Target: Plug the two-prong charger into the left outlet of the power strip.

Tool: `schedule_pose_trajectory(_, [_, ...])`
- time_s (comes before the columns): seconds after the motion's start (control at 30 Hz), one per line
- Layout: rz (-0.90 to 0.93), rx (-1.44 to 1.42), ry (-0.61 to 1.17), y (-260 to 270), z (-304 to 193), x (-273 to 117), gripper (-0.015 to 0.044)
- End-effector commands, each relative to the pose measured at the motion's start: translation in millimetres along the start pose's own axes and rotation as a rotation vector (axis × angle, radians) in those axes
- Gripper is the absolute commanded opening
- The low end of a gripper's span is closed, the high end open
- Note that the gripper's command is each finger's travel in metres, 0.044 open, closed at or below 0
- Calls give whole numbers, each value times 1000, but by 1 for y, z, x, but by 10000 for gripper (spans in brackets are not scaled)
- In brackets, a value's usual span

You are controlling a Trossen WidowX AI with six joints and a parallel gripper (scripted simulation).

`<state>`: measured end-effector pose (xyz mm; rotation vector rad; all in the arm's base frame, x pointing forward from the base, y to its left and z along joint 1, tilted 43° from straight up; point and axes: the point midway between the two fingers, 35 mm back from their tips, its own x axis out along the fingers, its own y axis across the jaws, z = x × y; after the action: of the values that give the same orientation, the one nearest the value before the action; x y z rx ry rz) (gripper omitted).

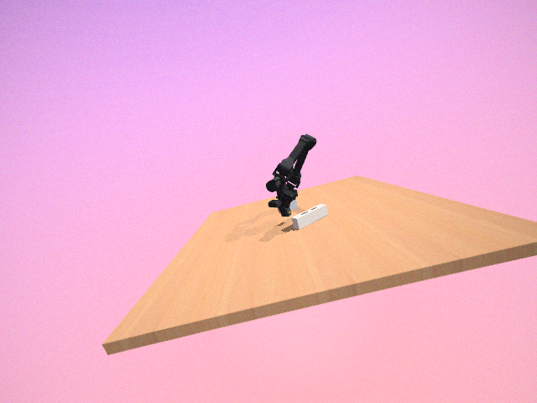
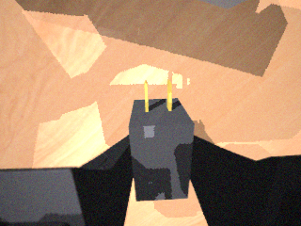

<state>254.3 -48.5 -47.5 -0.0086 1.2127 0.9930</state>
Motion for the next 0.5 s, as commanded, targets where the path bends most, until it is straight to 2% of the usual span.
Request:
schedule_pose_trajectory(0.0, [-10, 24, -8, 9, 7, 0, 0])
schedule_pose_trajectory(0.47, [-2, 111, -9, 39, 17, 9, 0])
